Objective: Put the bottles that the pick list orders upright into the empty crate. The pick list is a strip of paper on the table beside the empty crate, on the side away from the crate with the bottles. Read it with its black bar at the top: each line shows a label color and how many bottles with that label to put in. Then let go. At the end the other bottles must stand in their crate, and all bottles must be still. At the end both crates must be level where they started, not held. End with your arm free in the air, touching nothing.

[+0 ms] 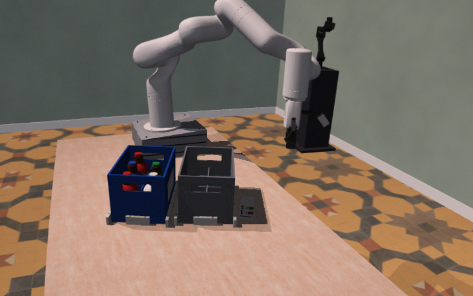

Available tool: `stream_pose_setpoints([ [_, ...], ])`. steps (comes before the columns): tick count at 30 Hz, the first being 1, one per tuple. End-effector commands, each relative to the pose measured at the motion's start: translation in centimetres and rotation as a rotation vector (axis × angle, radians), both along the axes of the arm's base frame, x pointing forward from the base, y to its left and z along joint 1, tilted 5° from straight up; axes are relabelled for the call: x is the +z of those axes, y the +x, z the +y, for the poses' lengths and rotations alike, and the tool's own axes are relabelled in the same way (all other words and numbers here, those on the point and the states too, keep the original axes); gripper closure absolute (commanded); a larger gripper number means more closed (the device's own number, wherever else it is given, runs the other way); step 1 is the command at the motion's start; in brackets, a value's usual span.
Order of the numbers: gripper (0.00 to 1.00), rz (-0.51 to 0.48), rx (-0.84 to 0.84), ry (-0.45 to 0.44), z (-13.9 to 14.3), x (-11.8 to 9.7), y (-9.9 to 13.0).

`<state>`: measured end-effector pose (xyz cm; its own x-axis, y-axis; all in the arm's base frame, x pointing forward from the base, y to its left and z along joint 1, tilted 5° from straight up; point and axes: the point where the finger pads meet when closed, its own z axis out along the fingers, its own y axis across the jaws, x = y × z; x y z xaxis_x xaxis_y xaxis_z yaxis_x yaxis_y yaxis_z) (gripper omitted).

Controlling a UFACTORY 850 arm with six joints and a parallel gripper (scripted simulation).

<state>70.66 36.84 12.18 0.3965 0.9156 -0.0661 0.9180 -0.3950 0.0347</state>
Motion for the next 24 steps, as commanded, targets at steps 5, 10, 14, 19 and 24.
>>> stream_pose_setpoints([
  [5, 0.35, 0.006, 0.0, -0.003, 0.0, -0.9, 3.5],
  [10, 0.35, 0.006, 0.0, -0.003, 0.0, -1.0, 3.9],
  [14, 0.35, 0.006, 0.0, -0.003, 0.0, -1.0, 3.9],
  [19, 0.35, 0.006, 0.0, -0.003, 0.0, -1.0, 3.9],
  [24, 0.35, 0.006, 0.0, -0.003, 0.0, -1.0, 3.9],
])
